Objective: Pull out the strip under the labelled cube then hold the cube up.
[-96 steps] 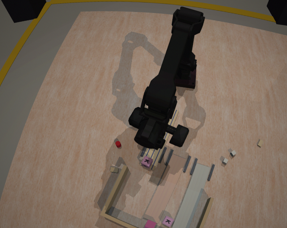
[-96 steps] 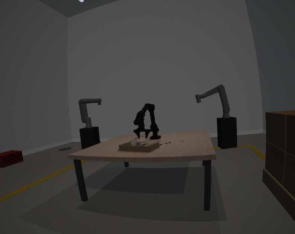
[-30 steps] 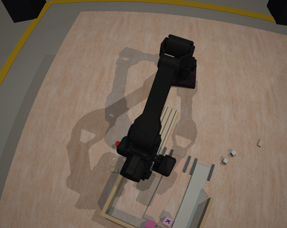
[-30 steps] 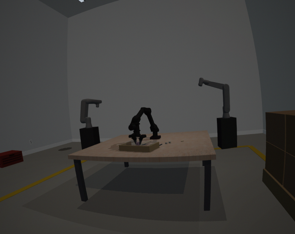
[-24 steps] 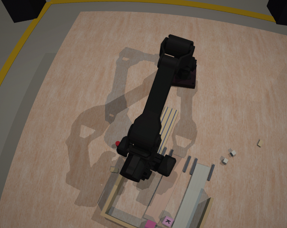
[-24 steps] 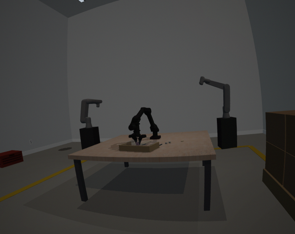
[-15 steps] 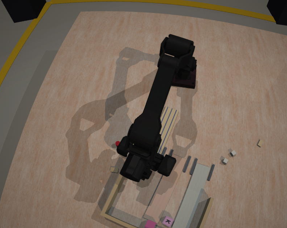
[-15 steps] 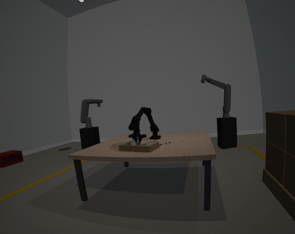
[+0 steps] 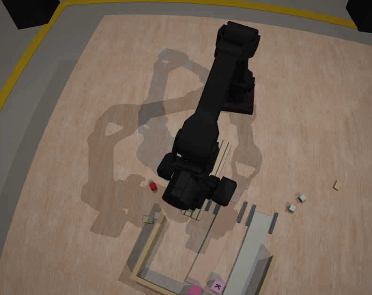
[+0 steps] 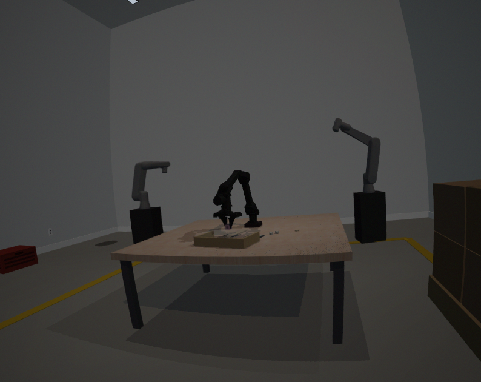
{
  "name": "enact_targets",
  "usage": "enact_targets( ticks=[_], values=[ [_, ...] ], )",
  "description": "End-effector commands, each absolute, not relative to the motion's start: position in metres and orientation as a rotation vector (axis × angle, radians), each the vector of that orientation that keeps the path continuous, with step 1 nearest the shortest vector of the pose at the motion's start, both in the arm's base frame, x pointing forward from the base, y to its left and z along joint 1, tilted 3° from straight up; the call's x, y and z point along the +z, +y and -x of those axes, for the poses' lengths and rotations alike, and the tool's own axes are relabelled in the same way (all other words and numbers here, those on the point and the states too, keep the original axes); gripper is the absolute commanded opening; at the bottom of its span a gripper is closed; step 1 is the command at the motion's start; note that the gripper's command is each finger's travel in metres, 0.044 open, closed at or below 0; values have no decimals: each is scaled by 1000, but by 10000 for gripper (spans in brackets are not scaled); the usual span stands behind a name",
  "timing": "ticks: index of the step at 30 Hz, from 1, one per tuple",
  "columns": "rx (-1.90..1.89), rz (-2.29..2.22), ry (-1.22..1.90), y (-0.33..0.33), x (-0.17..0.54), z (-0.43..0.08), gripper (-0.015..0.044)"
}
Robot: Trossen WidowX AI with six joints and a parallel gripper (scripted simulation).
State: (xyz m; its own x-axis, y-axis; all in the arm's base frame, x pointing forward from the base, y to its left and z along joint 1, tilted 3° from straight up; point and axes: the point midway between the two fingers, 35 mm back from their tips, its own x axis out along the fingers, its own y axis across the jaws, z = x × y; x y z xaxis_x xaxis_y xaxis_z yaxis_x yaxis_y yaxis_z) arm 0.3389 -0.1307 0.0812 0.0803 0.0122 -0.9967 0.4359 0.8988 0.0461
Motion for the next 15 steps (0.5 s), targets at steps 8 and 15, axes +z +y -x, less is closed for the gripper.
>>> enact_targets(
  ticks=[8,15],
  values=[
    [-326,-373,1479,-121,83,-313,0],
    [-325,-373,1481,-112,80,-289,0]
  ],
)
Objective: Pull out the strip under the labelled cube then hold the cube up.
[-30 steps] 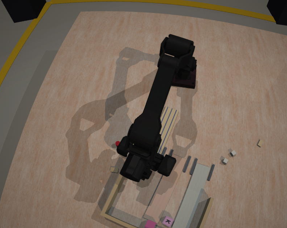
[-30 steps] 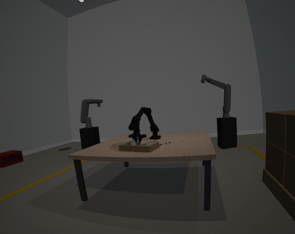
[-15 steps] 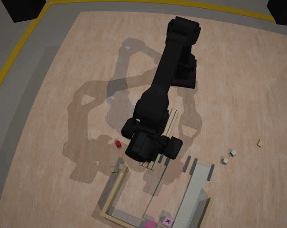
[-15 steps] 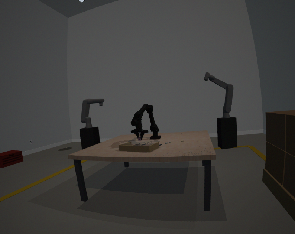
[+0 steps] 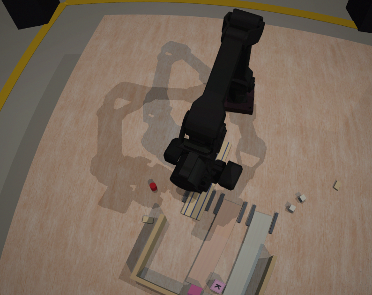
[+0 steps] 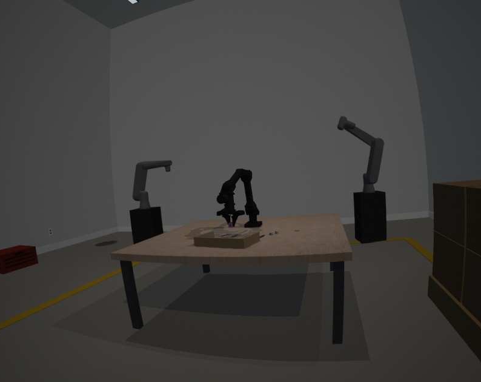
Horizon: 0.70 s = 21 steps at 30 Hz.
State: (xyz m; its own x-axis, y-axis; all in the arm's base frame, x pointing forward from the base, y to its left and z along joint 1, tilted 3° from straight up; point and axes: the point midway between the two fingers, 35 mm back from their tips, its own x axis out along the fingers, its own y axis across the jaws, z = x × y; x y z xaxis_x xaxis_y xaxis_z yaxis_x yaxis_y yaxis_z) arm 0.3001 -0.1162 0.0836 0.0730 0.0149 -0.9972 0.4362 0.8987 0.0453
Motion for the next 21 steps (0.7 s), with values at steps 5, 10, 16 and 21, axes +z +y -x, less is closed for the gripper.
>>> enact_targets(
  ticks=[5,10,16,21],
  values=[
    [-325,-373,1482,-109,80,-281,0],
    [-326,-373,1482,-110,103,-280,0],
    [-326,-373,1482,-110,115,-278,0],
    [-326,-373,1482,-110,115,-278,0]
  ],
)
